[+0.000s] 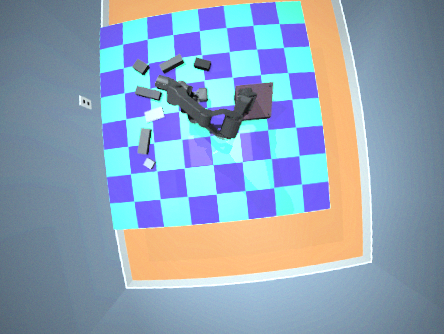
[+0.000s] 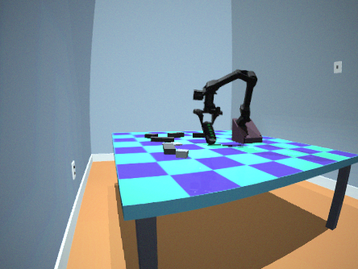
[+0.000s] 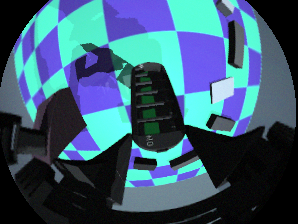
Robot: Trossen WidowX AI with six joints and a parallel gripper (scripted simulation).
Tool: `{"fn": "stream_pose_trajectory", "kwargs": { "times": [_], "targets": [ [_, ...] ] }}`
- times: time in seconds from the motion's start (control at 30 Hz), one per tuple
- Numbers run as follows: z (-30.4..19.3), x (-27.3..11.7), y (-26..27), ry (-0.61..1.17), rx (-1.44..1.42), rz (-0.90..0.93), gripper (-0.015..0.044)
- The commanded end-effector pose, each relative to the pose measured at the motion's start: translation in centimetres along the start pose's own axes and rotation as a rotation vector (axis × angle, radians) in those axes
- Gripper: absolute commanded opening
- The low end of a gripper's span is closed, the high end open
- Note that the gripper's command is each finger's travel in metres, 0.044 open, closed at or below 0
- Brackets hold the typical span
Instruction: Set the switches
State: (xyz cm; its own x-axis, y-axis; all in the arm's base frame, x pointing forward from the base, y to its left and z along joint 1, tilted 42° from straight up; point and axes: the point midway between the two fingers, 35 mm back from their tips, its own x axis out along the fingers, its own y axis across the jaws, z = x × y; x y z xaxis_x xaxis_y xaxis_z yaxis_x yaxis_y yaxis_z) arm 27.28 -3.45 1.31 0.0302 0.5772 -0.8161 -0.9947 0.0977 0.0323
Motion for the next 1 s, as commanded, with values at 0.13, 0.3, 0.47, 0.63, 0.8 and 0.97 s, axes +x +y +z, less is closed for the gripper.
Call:
{"fn": "stream_pose_trajectory", "kwargs": {
  "times": [0.13, 0.3, 0.47, 0.63, 0.8, 0.97],
  "targets": [
    [0.8, -0.4, 0.0, 0.015, 0.003, -0.002, 0.0336],
    [1.2, -0.6, 0.0, 0.025, 0.003, -0.002, 0.0336],
    [1.6, -0.8, 0.0, 0.035, 0.003, -0.002, 0.0336],
    [2.0, -1.0, 0.0, 0.045, 0.003, -0.002, 0.0336],
    [2.4, -1.1, 0.0, 0.055, 0.003, -0.002, 0.0336],
    [2.8, -1.3, 0.0, 0.066, 0.003, -0.002, 0.0336]
  ]
}}
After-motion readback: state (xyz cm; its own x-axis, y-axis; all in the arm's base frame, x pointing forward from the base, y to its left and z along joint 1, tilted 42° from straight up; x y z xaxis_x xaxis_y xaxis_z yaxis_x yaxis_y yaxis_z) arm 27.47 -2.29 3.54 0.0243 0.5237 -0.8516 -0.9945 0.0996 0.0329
